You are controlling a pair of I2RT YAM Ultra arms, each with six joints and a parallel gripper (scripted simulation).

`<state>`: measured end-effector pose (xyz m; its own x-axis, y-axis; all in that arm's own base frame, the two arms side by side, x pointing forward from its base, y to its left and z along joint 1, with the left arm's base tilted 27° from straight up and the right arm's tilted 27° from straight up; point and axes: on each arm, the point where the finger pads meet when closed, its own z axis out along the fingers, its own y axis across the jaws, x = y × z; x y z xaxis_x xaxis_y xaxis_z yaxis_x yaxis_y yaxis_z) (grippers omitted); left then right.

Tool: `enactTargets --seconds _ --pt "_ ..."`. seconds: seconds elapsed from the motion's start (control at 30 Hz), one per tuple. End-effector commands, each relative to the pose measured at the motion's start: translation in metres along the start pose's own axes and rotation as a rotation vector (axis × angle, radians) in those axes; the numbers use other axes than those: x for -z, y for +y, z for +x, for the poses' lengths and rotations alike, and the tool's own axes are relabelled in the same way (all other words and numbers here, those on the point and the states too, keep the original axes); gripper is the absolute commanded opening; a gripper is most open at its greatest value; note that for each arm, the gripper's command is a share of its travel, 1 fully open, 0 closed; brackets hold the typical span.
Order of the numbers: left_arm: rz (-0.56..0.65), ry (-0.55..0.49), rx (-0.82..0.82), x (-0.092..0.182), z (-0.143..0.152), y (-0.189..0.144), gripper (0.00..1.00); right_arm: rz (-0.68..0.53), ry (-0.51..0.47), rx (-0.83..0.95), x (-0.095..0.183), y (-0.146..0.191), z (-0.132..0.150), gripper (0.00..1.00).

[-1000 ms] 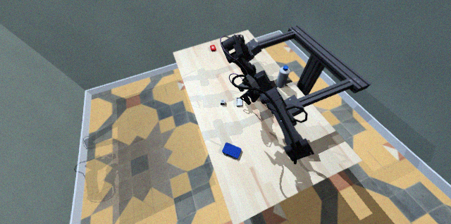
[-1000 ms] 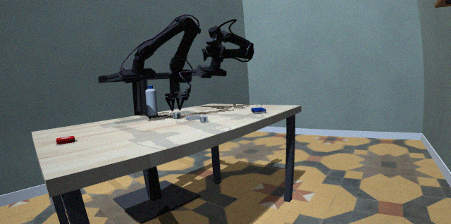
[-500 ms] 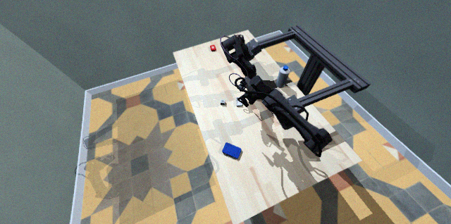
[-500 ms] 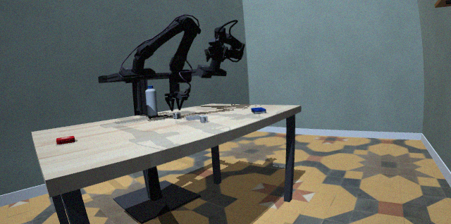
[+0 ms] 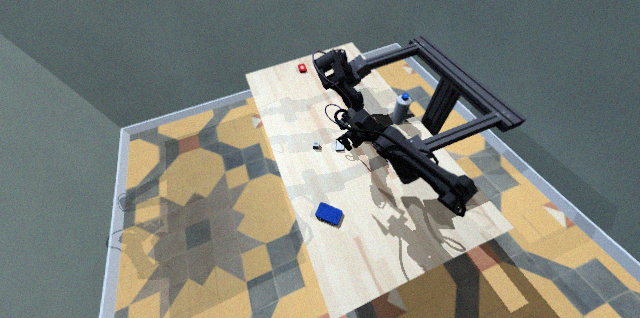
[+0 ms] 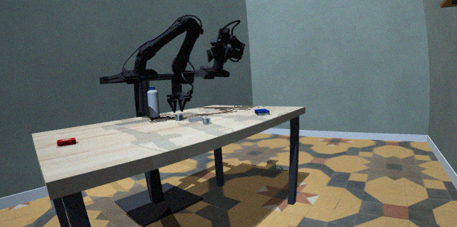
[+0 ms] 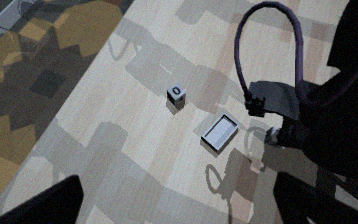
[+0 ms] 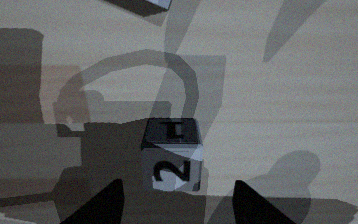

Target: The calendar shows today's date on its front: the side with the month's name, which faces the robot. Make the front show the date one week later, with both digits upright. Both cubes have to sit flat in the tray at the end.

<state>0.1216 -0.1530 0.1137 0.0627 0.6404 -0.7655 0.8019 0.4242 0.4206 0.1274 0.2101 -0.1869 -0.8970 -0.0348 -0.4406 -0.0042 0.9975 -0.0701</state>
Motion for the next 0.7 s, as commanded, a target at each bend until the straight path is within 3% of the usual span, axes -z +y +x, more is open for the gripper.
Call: enactTargets --seconds 0.0,0.4,0.67 --pt "0.015 -0.013 -0.007 -0.002 -0.001 -0.003 1.0 -0.015 -0.004 -0.002 0.003 0.005 0.0 0.56" --pt "0.015 -0.013 -0.006 -0.002 -0.001 -0.003 1.0 -0.012 -0.004 0.0 -0.002 0.003 0.002 0.54" --pt "0.01 -0.016 -0.001 0.001 -0.004 0.0 1.0 0.003 0.0 0.005 -0.028 0.002 0.001 0.48"
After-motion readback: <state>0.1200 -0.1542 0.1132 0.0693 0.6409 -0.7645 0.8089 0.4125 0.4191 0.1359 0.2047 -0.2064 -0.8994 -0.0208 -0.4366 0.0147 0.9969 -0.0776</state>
